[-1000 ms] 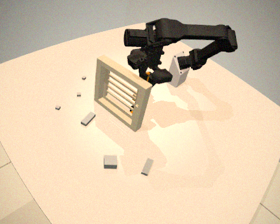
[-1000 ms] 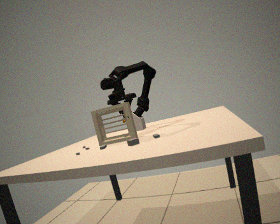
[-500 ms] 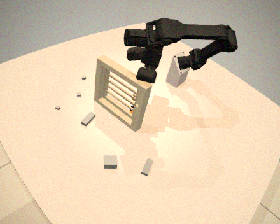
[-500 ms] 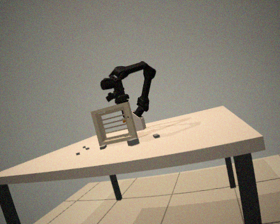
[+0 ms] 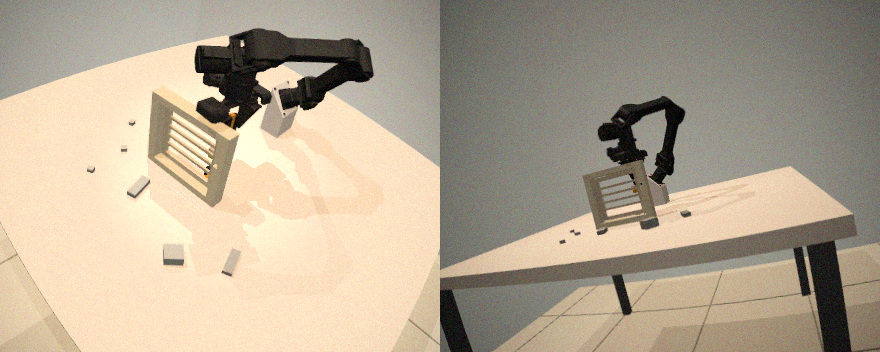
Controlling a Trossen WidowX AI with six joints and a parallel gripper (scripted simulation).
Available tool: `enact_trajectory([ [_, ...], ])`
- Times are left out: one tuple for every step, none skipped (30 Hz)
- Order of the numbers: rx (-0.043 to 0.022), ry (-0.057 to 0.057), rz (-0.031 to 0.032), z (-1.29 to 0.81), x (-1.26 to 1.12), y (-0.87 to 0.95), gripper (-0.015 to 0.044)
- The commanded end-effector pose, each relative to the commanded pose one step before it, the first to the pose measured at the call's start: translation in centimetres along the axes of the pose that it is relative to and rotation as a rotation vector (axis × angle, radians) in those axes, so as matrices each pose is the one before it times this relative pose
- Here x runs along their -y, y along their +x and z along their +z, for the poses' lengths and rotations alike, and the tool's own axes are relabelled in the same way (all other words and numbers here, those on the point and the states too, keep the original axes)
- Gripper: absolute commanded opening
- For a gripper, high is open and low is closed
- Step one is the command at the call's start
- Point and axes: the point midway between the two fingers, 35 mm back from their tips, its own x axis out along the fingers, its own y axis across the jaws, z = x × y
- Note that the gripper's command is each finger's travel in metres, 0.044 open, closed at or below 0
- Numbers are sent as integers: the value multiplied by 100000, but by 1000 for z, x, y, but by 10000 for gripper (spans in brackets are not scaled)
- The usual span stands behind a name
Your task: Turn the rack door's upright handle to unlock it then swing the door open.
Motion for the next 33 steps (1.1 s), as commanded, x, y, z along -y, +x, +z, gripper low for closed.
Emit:
enact_trajectory([
  [107,4788,70,45,-27,24,284],
  [0,0,0,0,0,0,284],
  [0,0,0,0,0,0,284],
  [0,0,0,0,0,0,278],
  [0,0,0,0,0,0,271],
  [0,0,0,0,0,0,264],
  [0,0,0,0,0,0,258],
  [0,0,0,0,0,0,251],
  [0,0,0,0,0,0,244],
  [0,0,0,0,0,0,238],
  [0,0,0,0,0,0,231],
  [0,0,0,0,0,0,224],
  [0,0,0,0,0,0,218],
  [0,0,0,0,0,0,211],
  [0,0,0,0,0,0,204],
  [0,0,0,0,0,0,198],
  [0,0,0,0,0,0,191],
  [0,0,0,0,0,0,184],
  [0,0,0,0,0,0,178],
  [0,0,0,0,0,0,171],
  [0,0,0,0,0,0,164],
  [0,0,0,0,0,0,158],
  [0,0,0,0,0,0,151],
  [0,0,0,0,0,0,144],
  [0,0,0,0,0,0,138],
  [0,0,0,0,0,0,131],
  [0,0,0,0,0,0,124],
  [0,0,0,0,0,0,118],
  [0,0,0,0,0,0,111],
  [0,0,0,0,0,0,104],
  [0,0,0,0,0,0,98],
  [0,0,0,0,0,0,91],
  [0,0,0,0,0,0,84],
])
